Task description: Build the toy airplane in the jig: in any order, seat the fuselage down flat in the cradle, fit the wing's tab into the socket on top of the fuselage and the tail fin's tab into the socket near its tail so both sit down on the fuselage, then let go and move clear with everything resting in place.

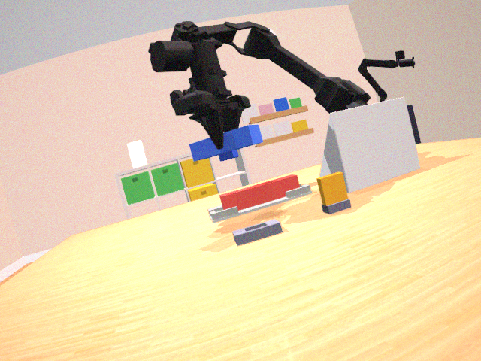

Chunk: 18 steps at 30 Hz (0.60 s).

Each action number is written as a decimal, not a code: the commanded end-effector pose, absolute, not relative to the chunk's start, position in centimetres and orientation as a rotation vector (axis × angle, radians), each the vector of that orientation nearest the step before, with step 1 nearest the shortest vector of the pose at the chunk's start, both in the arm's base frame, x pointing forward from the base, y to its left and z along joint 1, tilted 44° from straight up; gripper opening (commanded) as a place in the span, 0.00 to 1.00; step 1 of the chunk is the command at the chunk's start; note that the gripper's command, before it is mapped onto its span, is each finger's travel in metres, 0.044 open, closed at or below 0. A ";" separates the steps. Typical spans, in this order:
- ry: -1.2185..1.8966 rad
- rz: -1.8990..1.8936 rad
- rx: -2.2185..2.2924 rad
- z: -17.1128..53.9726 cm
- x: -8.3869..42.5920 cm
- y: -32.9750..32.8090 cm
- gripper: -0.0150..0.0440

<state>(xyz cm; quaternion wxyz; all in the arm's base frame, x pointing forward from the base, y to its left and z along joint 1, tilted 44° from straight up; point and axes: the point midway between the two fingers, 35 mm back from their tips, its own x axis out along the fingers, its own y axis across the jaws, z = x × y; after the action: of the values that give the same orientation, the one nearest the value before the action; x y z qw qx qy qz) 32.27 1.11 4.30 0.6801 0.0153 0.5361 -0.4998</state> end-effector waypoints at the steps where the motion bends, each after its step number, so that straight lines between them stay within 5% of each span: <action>1: 1.154 -1.168 0.093 5.2 31.7 0.0 0.25; 18: 0.976 -1.331 0.308 7.7 28.8 -4.0 0.25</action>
<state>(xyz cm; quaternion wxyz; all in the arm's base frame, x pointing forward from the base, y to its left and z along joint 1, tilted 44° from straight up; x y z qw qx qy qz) 29.42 -3.20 7.18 0.6705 0.1163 0.4537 -0.5754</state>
